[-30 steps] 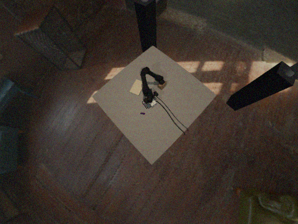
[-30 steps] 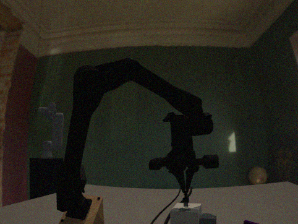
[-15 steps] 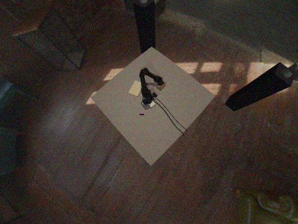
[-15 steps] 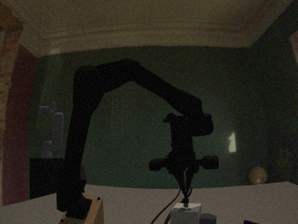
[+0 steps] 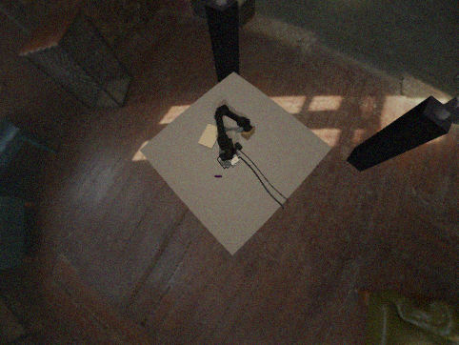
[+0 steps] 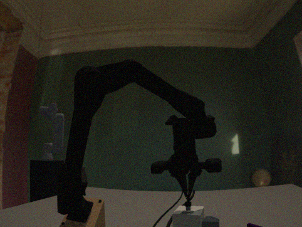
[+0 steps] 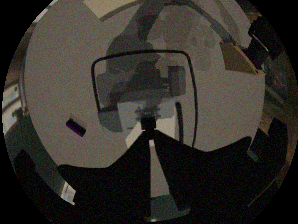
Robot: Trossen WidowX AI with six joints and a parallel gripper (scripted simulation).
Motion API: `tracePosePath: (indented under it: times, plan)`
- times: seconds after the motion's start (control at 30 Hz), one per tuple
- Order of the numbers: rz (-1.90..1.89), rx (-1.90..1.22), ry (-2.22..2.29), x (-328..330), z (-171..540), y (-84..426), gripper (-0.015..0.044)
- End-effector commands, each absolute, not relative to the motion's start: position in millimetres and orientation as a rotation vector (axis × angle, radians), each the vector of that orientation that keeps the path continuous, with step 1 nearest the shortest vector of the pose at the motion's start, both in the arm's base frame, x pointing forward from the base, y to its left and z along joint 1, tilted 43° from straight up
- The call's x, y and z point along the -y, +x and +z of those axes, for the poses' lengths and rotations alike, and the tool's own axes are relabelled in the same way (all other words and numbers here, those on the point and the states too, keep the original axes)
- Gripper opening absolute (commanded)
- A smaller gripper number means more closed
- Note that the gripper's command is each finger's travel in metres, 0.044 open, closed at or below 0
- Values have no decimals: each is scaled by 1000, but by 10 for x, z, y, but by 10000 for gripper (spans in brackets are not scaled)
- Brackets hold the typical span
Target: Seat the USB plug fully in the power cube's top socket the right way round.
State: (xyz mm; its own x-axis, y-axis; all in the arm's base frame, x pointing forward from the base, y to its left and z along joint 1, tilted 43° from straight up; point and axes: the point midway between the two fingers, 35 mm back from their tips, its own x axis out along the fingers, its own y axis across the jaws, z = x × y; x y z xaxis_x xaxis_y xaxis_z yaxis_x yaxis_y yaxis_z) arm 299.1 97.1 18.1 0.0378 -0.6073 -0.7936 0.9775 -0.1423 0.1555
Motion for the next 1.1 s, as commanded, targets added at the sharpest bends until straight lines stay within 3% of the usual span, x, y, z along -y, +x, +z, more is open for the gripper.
tracePosePath:
  times: [0.0,1.07]
  plan:
    - [-1504,-562,887,-966,168,2979,0]
    - [-1504,-562,887,-940,140,2979,0]
